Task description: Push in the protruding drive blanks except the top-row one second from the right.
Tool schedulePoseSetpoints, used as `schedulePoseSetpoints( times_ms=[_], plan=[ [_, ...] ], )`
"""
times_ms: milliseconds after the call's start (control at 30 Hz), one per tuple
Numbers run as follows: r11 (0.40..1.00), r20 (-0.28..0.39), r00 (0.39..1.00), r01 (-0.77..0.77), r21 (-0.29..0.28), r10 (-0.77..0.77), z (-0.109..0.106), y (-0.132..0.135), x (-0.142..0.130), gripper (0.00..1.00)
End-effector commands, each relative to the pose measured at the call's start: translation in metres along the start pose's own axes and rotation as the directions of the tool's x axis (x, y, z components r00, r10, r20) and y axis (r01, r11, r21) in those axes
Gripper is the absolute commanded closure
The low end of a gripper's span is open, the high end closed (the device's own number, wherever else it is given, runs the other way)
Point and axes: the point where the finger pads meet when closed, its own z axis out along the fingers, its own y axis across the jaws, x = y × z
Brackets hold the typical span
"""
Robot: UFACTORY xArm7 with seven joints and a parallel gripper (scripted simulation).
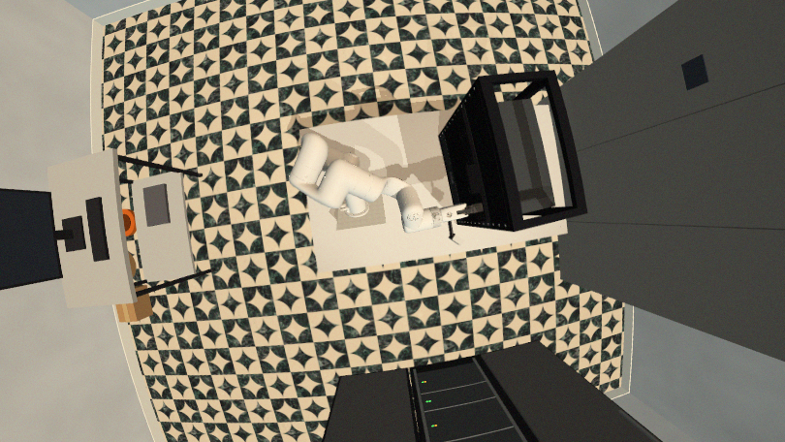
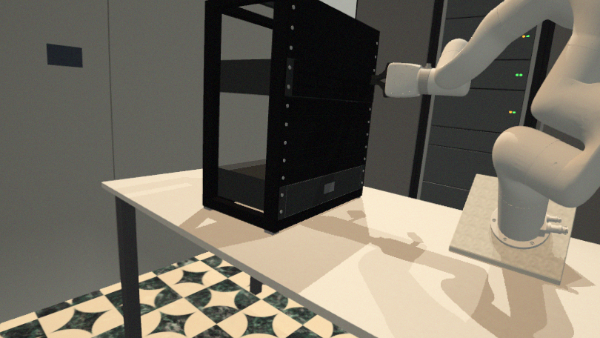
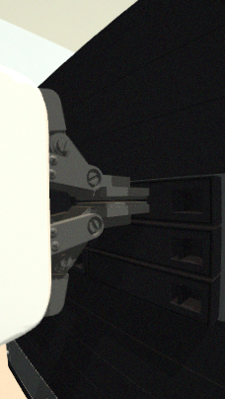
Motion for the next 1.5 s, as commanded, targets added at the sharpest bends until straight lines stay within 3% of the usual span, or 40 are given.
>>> schedulePoseSetpoints(
  times_ms=[0, 267, 567, 1467],
  plan=[
    [1.0, 0.001, 1.0, 0.002, 0.002, -0.002, -0.015, -0.001, 0.0, 1.0],
    [1.0, 0.001, 1.0, 0.002, 0.002, -0.002, -0.062, -0.001, 0.0, 1.0],
    [1.0, 0.001, 1.0, 0.002, 0.002, -0.002, -0.089, -0.001, 0.0, 1.0],
    [1.0, 0.001, 1.0, 0.002, 0.002, -0.002, -0.092, -0.001, 0.0, 1.0]
  ],
)
